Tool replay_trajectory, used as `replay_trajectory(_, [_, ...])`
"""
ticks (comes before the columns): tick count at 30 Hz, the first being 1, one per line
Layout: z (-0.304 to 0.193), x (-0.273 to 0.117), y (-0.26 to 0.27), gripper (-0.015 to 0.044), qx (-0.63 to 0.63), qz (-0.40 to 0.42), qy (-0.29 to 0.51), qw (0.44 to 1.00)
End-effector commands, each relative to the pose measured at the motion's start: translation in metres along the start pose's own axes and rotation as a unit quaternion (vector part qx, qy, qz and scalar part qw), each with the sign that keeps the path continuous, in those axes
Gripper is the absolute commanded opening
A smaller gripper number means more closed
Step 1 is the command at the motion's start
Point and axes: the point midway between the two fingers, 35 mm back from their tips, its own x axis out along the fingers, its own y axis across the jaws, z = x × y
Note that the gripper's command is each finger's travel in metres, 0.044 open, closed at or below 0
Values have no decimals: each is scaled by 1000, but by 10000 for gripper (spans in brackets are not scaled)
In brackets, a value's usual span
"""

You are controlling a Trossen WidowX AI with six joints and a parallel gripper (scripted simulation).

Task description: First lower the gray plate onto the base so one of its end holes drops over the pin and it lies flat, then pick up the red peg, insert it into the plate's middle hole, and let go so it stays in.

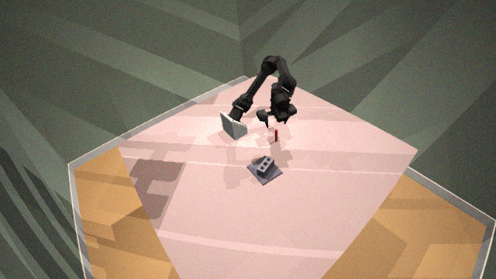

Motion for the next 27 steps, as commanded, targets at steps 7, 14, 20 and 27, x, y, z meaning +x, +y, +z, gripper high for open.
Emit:
replay_trajectory(7, [-49, 6, 19, 440, 340, 12, 7, 940])
replay_trajectory(14, [-46, 6, 21, 440, 340, 12, 7, 940])
replay_trajectory(20, [-46, 41, 23, 440, 340, 13, 7, 940])
replay_trajectory(27, [-46, 56, 22, 440, 339, 13, 7, 941])
